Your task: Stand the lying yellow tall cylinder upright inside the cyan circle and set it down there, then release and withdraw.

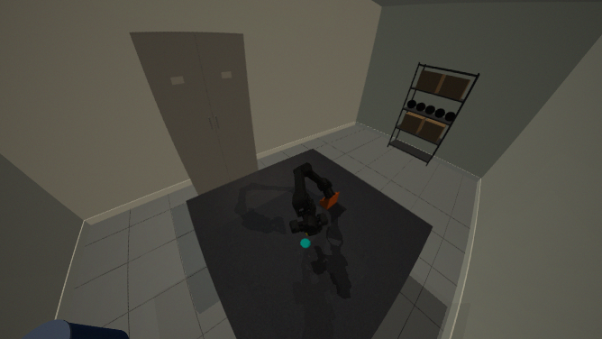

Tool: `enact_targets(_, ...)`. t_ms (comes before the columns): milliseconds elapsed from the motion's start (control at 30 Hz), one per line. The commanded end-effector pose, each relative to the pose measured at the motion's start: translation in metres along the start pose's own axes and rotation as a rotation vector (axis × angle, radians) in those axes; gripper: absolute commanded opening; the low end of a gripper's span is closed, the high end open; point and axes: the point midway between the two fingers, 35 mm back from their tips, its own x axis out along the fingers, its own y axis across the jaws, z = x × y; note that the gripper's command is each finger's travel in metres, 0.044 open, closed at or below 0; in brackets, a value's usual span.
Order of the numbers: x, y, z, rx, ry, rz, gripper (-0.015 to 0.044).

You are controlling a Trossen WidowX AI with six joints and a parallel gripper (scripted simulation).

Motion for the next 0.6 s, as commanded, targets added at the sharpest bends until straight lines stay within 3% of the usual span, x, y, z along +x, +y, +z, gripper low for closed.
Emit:
enact_targets(0, -0.0013, 0.0000, -0.0003, 0.008, -0.029, 0.017, 0.0105)
enact_targets(567, 0.0077, 0.0029, 0.0022, 0.038, -0.124, 0.094, 0.0105)
